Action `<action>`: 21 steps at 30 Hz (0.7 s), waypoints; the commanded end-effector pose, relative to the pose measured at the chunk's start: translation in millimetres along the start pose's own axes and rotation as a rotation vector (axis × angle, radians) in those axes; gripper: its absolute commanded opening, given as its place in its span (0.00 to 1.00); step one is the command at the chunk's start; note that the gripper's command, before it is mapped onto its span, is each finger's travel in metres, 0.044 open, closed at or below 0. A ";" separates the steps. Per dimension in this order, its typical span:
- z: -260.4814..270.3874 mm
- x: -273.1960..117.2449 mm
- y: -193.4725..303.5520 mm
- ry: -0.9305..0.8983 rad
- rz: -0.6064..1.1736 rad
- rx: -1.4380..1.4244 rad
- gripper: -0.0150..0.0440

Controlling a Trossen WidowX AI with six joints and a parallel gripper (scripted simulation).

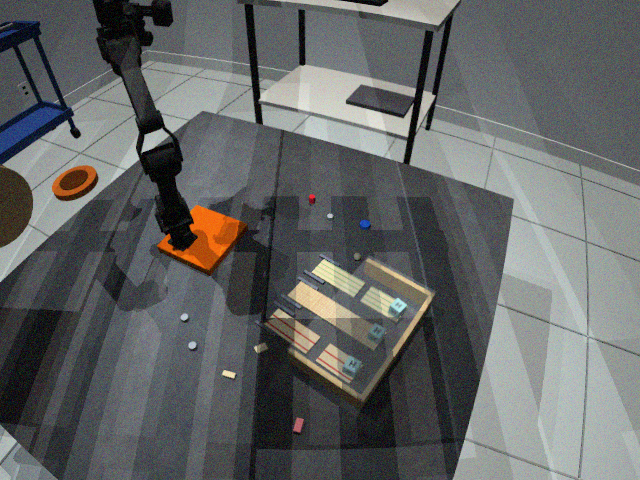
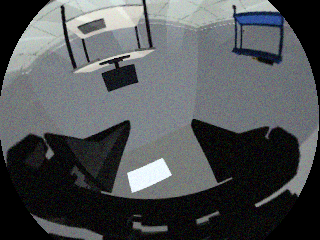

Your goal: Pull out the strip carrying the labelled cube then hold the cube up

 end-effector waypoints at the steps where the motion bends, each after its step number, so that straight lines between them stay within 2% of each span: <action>1: 1.2 0.8 -1.1 -0.005 -0.002 -0.013 0.93; 11: 87.7 31.7 -66.4 -0.274 -0.220 -0.693 0.93; 21: 207.3 6.7 -125.3 -0.442 -0.654 -1.262 0.93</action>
Point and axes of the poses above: the point midway between the two fingers, 35 mm back from their tips, its own x axis out along the fingers, its own z axis across the jaws, y = z × x, the point moved 1 cm from there along -x, back along the fingers, and after that the axes turned 12 degrees about -x, right-handed, at the moved point
